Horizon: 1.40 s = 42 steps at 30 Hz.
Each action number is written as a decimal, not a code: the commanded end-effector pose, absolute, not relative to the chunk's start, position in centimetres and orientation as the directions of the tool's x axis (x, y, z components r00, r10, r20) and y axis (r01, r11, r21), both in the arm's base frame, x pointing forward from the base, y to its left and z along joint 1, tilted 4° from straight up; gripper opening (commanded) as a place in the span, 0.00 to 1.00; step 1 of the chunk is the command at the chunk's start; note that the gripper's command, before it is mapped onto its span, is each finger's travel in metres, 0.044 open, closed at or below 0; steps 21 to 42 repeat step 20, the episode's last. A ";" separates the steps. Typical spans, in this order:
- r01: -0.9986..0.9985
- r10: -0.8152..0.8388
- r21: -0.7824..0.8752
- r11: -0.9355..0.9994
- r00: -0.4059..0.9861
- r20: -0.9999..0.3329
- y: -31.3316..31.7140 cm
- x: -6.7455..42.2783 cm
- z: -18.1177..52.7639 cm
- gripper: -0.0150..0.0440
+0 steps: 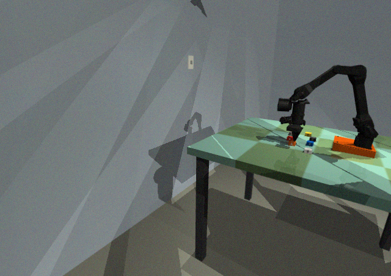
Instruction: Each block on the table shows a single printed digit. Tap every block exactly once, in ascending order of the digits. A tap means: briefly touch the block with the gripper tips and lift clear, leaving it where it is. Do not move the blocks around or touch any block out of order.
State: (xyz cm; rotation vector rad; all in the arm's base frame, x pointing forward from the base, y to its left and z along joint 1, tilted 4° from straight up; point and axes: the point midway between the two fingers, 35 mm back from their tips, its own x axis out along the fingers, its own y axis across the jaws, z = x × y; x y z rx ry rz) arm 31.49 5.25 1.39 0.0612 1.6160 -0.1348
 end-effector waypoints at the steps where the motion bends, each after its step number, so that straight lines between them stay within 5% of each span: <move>1: 0.126 -0.038 -0.042 0.991 -0.037 -0.999 5.4 31.8 3.0 0.29; 3: 0.126 -0.038 -0.042 0.991 -0.037 -0.999 5.4 31.8 3.0 0.29; 13: 0.126 -0.028 -0.033 0.991 -0.040 -0.999 16.8 27.7 10.4 0.73; 18: 0.126 -0.028 -0.033 0.991 -0.041 -0.999 17.4 27.3 10.9 0.93; 42: 0.126 -0.028 -0.033 0.991 -0.041 -0.999 17.4 27.3 10.9 0.93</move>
